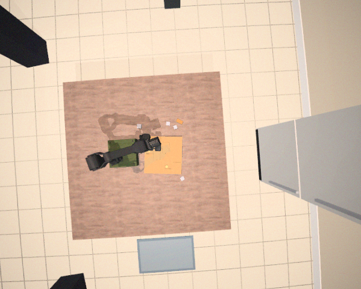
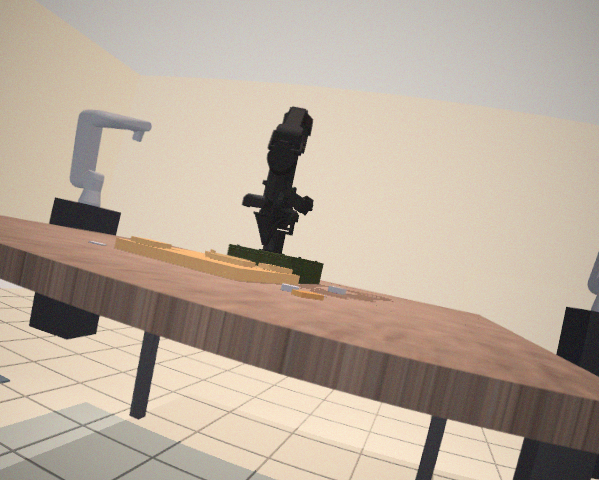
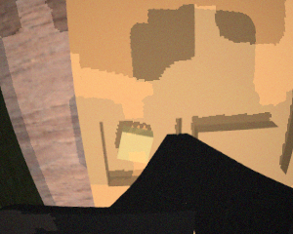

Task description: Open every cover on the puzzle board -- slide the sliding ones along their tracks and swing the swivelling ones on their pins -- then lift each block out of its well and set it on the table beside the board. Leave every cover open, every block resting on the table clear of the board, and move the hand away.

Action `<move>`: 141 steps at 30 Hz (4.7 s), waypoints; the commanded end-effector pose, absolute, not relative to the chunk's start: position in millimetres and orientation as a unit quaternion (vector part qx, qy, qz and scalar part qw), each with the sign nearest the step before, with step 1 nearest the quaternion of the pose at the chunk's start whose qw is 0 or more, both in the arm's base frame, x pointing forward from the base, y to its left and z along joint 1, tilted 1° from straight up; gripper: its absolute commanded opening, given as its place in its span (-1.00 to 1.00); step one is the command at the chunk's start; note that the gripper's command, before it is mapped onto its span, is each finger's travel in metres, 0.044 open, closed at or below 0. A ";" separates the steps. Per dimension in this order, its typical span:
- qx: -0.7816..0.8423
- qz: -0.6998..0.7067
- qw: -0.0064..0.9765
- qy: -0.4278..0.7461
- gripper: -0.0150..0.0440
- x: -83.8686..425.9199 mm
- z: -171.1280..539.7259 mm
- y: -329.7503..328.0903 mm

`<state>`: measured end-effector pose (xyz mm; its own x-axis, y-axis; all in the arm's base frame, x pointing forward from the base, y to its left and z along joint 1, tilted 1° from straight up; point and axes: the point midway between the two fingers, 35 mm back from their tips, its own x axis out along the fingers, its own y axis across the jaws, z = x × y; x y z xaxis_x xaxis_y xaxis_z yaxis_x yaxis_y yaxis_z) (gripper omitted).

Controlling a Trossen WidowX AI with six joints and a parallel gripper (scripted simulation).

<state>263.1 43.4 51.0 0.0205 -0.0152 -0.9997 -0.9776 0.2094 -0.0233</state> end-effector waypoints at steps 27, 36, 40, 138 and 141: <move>-0.455 0.437 0.553 0.544 -0.49 334.6 62.8 -4.4; -0.455 0.437 0.553 0.544 -0.49 334.6 62.8 -4.4; -0.455 0.437 0.553 0.544 -0.49 334.6 62.8 -4.4; -0.454 0.437 0.553 0.545 -0.49 315.6 1.1 5.7; -0.454 0.437 0.553 0.545 -0.49 312.8 1.1 6.5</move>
